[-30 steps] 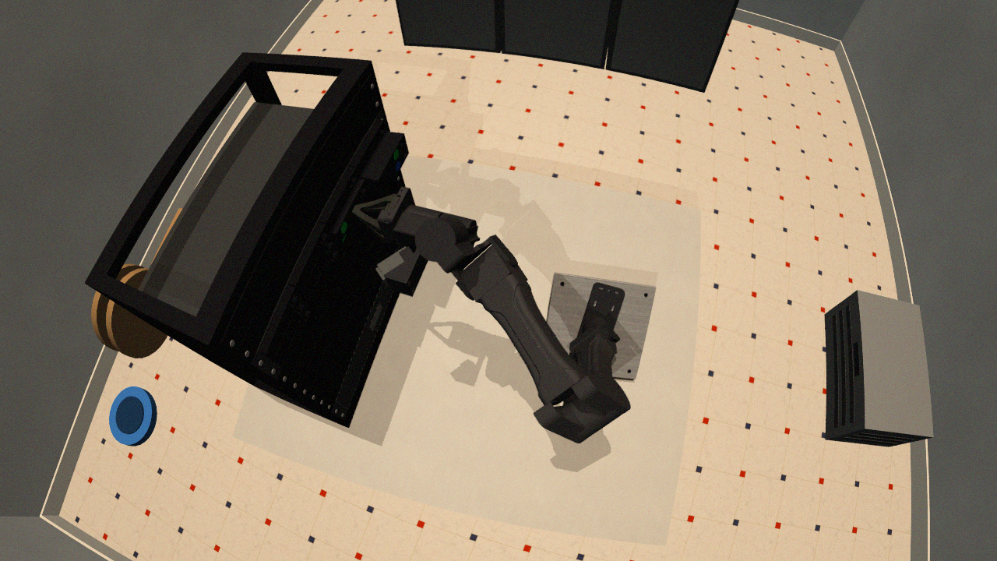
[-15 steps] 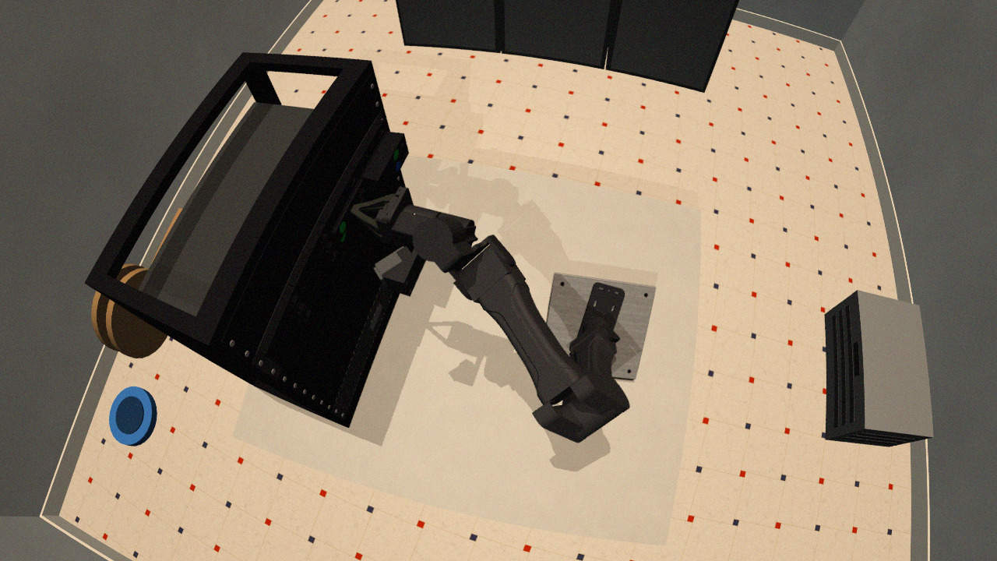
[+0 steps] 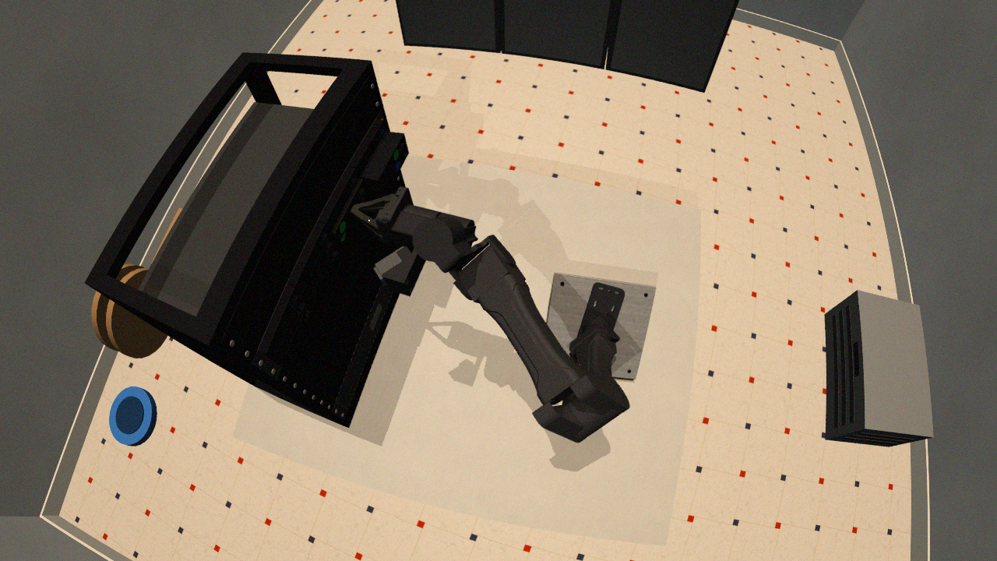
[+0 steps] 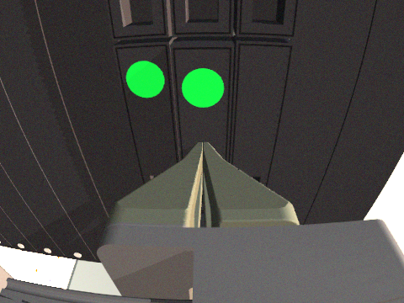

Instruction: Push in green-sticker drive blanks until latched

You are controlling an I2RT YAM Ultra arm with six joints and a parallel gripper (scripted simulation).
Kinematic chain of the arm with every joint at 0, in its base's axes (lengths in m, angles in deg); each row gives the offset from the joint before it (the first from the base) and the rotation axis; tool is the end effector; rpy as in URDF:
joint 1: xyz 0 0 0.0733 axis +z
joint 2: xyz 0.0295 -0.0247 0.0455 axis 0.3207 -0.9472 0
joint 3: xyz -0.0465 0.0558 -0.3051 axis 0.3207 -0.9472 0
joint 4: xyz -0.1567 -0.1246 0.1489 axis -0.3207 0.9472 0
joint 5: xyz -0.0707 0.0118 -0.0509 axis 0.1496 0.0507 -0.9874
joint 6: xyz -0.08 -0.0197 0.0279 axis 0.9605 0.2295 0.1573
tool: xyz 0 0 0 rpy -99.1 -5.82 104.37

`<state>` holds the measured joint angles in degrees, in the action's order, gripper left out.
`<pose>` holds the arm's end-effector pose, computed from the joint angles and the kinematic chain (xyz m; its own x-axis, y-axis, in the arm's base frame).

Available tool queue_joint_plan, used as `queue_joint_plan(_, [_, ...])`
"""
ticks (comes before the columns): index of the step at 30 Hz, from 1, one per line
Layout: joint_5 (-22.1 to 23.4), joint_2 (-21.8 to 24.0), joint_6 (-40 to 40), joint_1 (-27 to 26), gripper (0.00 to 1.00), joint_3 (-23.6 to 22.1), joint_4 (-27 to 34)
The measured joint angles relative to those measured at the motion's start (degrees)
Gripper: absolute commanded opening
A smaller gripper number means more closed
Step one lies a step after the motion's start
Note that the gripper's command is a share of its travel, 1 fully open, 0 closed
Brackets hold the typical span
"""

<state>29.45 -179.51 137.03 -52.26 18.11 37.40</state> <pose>0.3592 -0.1845 0.3203 -0.0766 -0.7280 -0.6813 -0.1186 0.6851 -0.7188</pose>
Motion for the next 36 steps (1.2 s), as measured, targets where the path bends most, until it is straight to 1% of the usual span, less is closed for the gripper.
queue_joint_plan(12, [-0.7,-0.3,-0.1,0.4,0.0,0.6,0.6])
queue_joint_plan(36, [-0.9,-0.3,-0.1,0.5,0.0,0.7,0.7])
